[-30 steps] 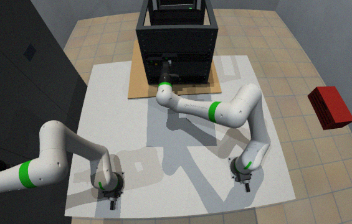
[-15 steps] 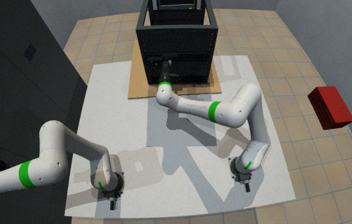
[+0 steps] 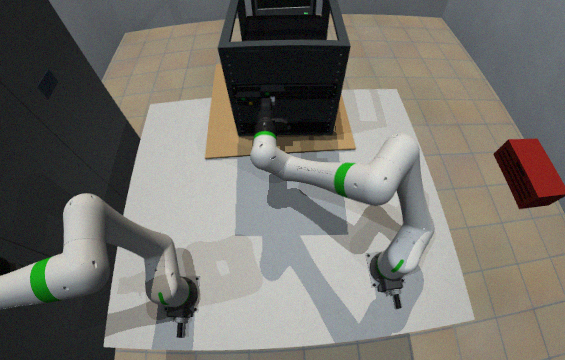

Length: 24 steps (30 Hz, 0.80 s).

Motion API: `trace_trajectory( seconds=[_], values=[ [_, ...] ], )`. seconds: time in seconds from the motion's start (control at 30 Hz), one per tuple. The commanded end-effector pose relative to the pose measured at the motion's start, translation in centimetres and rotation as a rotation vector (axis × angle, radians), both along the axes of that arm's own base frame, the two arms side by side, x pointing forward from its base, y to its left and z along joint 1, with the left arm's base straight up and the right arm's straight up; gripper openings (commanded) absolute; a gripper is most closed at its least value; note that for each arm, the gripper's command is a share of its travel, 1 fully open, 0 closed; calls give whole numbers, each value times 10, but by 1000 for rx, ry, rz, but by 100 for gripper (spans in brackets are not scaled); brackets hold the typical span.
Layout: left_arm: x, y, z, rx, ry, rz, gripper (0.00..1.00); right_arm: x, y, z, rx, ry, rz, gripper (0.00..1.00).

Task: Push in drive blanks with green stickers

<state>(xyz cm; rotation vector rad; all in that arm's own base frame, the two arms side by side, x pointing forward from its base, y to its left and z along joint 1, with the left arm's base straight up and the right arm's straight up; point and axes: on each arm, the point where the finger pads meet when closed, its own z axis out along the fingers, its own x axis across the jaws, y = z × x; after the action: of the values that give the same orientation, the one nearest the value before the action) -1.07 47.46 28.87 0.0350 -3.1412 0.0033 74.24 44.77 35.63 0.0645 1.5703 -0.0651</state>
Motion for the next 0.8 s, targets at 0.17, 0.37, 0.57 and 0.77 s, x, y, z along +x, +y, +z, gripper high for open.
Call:
trace_trajectory(
  seconds=[0.17,0.37,0.57,0.77],
  values=[
    [0,0,1,2,0,0,100,3,0,2,2,-2,0,0],
    [0,0,1,2,0,0,100,3,0,2,2,-2,0,0],
    [0,0,1,2,0,0,100,3,0,2,2,-2,0,0],
    [0,0,1,2,0,0,100,4,0,2,2,-2,0,0]
  ],
)
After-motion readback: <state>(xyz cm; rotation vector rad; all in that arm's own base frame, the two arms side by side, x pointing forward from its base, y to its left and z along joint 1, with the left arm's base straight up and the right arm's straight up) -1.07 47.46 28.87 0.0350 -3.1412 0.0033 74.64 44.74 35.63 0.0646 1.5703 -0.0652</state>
